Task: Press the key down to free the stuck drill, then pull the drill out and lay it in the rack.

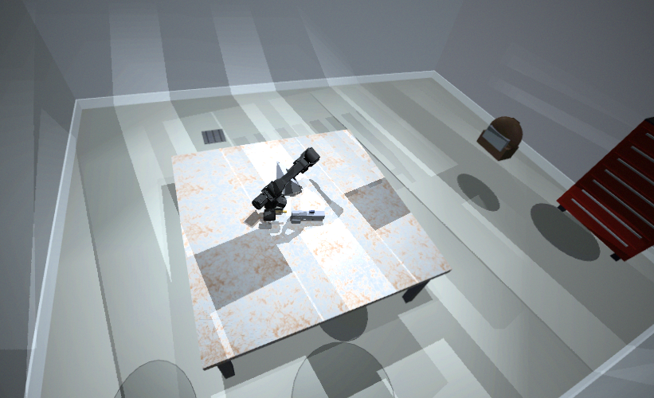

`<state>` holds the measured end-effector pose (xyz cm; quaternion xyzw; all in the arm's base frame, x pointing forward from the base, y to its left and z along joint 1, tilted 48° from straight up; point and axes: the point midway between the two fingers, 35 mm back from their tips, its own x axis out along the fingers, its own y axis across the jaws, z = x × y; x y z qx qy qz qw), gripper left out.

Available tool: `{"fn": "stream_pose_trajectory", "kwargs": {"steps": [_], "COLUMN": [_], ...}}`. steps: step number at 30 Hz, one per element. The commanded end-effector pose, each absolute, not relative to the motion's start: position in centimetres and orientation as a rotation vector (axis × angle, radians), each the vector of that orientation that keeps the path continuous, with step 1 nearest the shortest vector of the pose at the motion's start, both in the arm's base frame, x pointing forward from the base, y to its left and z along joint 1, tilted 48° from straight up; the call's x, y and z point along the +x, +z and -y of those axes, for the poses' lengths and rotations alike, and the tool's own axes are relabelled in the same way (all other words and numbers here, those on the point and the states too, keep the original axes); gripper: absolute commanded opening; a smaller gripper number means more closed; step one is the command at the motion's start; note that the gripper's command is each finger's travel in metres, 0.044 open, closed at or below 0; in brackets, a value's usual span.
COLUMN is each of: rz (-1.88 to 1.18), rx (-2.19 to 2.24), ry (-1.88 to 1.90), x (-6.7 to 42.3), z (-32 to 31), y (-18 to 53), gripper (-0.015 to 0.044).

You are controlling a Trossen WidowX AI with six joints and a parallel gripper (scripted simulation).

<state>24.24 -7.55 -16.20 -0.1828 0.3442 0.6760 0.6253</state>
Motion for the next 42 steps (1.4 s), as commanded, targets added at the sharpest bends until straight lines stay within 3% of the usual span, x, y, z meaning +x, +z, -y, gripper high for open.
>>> {"fn": "stream_pose_trajectory", "kwargs": {"steps": [1,42], "rz": [-0.789,-0.789], "rx": [-0.429,-0.429], "ry": [1.55,1.55], "x": [24.37,24.51], "z": [7.76,8.21], "y": [-15.97,-15.46], "gripper": [0.0,0.0]}}
